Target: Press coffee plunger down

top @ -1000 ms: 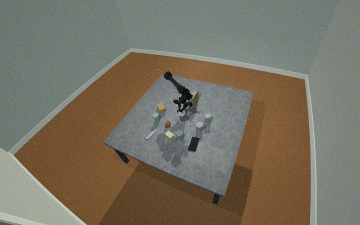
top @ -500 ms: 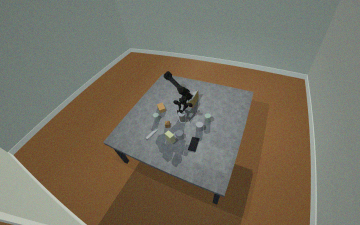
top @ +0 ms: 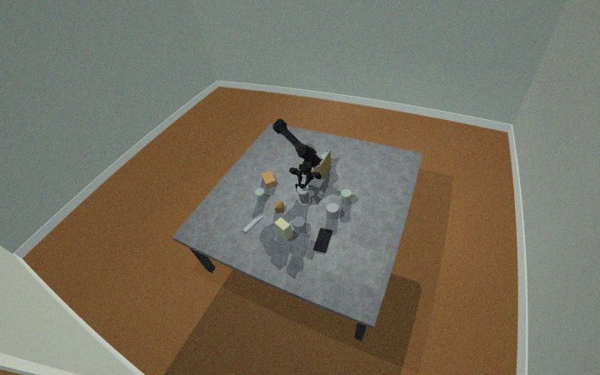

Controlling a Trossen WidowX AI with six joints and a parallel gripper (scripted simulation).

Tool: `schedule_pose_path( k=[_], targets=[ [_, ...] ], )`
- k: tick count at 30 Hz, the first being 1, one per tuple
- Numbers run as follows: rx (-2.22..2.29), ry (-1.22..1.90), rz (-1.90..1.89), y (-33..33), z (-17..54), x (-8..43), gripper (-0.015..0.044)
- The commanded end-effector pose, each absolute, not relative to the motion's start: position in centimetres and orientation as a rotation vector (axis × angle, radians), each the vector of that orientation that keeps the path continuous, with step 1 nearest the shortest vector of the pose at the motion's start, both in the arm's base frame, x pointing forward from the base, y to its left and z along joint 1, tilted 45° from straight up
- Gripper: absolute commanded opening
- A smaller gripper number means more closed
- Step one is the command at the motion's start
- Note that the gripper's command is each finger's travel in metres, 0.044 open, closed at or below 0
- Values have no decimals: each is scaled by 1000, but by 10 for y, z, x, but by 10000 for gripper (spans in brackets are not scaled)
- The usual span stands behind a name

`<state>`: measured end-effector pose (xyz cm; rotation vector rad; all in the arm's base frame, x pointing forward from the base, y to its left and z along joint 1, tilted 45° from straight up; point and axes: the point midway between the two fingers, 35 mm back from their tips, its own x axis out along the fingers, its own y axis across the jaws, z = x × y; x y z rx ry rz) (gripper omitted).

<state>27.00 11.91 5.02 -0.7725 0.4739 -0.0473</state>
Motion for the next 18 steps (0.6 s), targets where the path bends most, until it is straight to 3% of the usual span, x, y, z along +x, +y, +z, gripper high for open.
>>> schedule_pose_path(
  k=[1, 18],
  targets=[
    [-788, 489, -55, 116, 47, 270, 118],
    [-778, 477, -50, 119, 49, 271, 118]
  ],
)
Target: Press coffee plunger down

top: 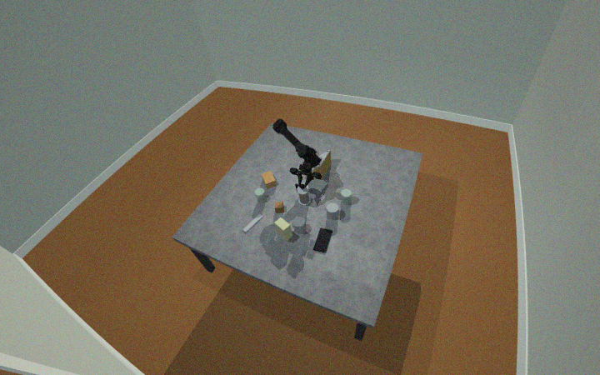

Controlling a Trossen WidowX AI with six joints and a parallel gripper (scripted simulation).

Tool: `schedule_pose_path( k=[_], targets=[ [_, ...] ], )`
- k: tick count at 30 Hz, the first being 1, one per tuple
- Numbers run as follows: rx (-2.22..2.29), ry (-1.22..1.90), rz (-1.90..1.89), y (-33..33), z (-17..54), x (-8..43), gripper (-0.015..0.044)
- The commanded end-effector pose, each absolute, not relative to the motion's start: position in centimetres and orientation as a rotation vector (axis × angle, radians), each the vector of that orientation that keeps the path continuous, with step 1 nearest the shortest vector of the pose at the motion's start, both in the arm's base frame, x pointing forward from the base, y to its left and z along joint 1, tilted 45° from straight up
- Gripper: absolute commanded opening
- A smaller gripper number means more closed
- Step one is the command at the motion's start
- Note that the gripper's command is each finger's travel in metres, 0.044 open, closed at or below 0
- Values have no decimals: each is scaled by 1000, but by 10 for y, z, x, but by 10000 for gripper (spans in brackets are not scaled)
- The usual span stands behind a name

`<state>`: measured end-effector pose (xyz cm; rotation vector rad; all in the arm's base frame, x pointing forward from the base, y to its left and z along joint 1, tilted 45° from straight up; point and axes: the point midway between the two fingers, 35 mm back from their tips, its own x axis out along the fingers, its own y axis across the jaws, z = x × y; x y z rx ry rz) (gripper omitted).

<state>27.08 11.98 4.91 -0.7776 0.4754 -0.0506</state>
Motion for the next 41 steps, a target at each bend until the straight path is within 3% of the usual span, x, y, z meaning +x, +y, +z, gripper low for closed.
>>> schedule_pose_path(
  k=[1, 4, 16, 41],
  targets=[
    [-778, 477, -50, 119, 49, 271, 118],
    [-778, 477, -50, 119, 49, 271, 118],
    [-778, 477, -50, 119, 49, 271, 433],
    [-789, 494, -50, 161, 115, 236, 440]
  ],
)
